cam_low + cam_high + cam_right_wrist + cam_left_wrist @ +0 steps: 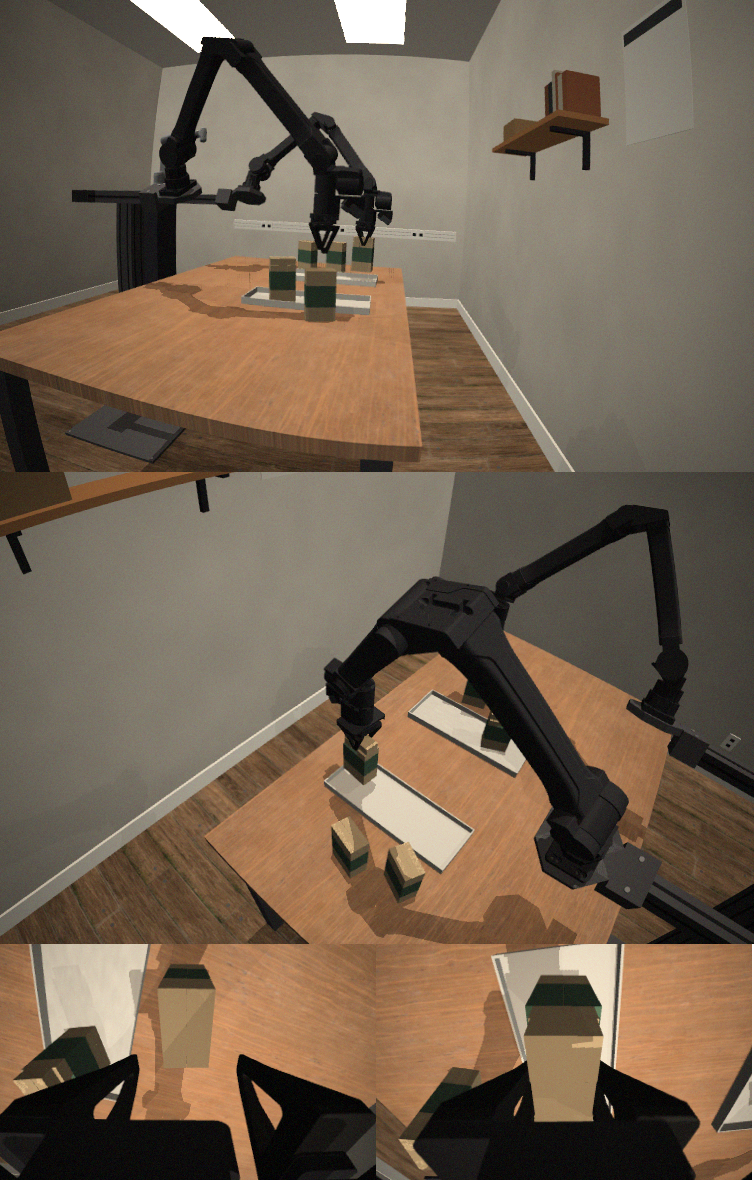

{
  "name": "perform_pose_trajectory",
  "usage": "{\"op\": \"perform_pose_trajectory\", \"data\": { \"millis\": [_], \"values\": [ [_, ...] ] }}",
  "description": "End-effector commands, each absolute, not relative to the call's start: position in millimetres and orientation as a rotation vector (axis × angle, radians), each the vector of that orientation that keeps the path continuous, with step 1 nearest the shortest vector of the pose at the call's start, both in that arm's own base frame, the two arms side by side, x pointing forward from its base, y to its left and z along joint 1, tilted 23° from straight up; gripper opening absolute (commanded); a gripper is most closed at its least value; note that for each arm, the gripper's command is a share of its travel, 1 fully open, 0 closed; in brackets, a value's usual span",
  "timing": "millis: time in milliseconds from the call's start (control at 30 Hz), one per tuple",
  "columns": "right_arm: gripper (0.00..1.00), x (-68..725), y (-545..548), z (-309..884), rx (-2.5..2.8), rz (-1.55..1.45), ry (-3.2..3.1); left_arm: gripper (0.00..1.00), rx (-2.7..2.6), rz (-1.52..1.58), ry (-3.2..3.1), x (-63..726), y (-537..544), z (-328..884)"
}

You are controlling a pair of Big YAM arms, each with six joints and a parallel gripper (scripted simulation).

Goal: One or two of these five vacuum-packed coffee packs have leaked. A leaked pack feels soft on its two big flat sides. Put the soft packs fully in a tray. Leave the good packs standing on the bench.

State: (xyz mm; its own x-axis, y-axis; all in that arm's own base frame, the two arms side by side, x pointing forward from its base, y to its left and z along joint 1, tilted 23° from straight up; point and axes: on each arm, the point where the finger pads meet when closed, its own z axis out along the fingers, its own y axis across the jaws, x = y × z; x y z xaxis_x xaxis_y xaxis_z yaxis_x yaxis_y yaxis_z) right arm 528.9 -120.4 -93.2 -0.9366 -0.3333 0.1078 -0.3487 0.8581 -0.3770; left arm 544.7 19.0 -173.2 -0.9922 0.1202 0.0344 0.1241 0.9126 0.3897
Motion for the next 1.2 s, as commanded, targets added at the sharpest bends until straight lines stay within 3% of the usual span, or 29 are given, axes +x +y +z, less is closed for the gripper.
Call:
{"op": "perform_pose_trajectory", "data": {
  "millis": [0, 1167],
  "values": [
    [0.76, 539, -120, -86, 0.541, 0.634, -3.014, 0.23, -0.19, -0.644, -3.152, 581, 5, -143],
    [0.76, 539, -120, -86, 0.541, 0.634, -3.014, 0.23, -0.179, -0.638, -3.109, 571, 38, -198]
  ]
}}
